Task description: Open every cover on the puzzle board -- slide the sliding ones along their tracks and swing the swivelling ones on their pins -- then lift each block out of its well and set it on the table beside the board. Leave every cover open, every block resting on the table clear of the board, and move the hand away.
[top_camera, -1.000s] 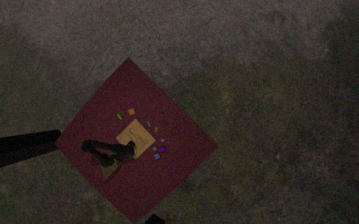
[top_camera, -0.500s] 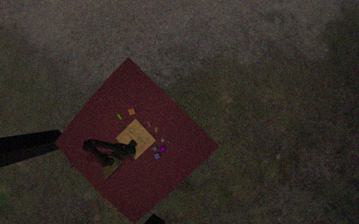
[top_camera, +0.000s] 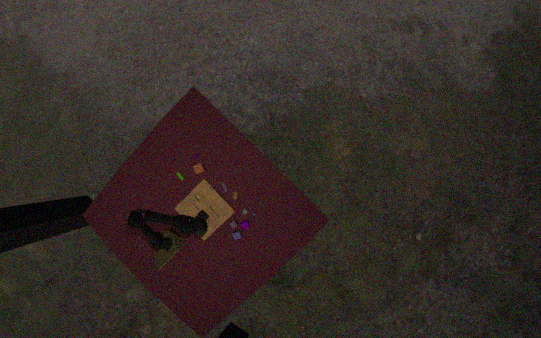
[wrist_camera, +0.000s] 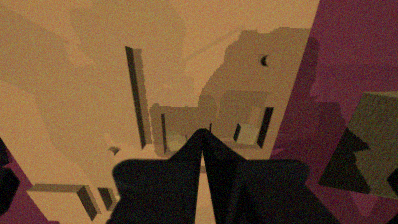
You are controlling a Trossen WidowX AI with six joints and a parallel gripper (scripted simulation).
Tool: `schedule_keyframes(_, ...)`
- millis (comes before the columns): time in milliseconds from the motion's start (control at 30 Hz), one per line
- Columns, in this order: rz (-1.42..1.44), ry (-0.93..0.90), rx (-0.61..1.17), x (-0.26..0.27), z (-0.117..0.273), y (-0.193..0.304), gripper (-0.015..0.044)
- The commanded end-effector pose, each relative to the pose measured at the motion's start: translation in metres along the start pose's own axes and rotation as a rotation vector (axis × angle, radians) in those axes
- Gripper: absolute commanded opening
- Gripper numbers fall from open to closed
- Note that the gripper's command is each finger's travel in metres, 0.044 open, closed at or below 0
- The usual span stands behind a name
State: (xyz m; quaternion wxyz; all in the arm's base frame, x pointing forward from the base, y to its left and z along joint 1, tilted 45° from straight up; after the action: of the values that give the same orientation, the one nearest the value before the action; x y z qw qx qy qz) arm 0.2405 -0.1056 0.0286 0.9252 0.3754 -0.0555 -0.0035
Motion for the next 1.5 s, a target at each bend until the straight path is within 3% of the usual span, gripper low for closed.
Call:
schedule_keyframes(0, -0.008, 0.0, 0.005, 0.002, -0.001, -0.003, 0.0)
schedule_keyframes(1467, -0.007, -0.001, 0.001, 0.024, 0.013, -0.037, 0.0)
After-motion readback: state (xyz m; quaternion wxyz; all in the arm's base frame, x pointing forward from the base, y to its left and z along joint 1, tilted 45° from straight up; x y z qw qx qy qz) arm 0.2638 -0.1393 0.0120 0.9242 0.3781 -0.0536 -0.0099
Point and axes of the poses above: the point midway between the two fingers, 35 mm back from their tips, its own z axis back along the fingers, its own x axis across the jaws, y = z × x, the point moved 10 cm from there along z, back along the fingers, and after that the axes turned 9 degrees about z, right-handed, at the moved point
